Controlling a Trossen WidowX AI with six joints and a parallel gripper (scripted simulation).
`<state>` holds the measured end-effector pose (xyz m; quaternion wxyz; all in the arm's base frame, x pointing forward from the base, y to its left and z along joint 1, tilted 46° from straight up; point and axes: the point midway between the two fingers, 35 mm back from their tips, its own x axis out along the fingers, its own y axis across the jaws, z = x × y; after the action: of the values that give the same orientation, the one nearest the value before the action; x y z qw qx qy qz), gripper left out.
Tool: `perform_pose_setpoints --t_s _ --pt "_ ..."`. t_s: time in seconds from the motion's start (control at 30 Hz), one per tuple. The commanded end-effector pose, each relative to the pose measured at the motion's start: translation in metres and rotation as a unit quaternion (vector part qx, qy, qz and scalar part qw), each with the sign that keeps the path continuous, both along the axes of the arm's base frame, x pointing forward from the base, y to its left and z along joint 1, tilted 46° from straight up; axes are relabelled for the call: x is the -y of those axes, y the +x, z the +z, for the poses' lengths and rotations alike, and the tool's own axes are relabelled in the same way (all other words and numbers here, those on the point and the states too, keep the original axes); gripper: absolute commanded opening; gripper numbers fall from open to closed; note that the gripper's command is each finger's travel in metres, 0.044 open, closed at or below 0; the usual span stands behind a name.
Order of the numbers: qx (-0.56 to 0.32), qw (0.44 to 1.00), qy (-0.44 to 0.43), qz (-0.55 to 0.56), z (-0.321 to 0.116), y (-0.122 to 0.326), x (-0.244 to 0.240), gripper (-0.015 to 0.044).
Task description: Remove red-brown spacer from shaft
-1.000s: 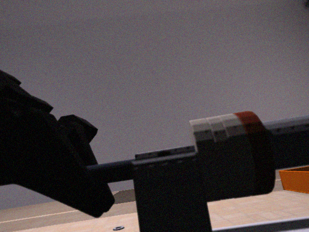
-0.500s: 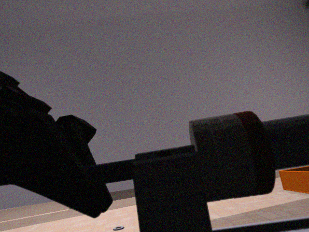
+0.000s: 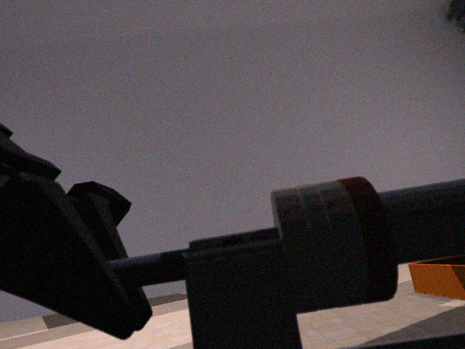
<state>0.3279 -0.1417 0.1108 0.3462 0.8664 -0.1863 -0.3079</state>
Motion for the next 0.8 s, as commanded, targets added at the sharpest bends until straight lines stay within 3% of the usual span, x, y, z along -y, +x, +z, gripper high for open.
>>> perform_pose_setpoints --t_s 0.0,0.77 --pt "-0.001 1.000 -0.002 0.001 -0.0002 -0.0010 -0.0004 0.0000" --pt "-0.001 1.000 -0.002 0.001 -0.0004 -0.0032 -0.0005 0.0000"
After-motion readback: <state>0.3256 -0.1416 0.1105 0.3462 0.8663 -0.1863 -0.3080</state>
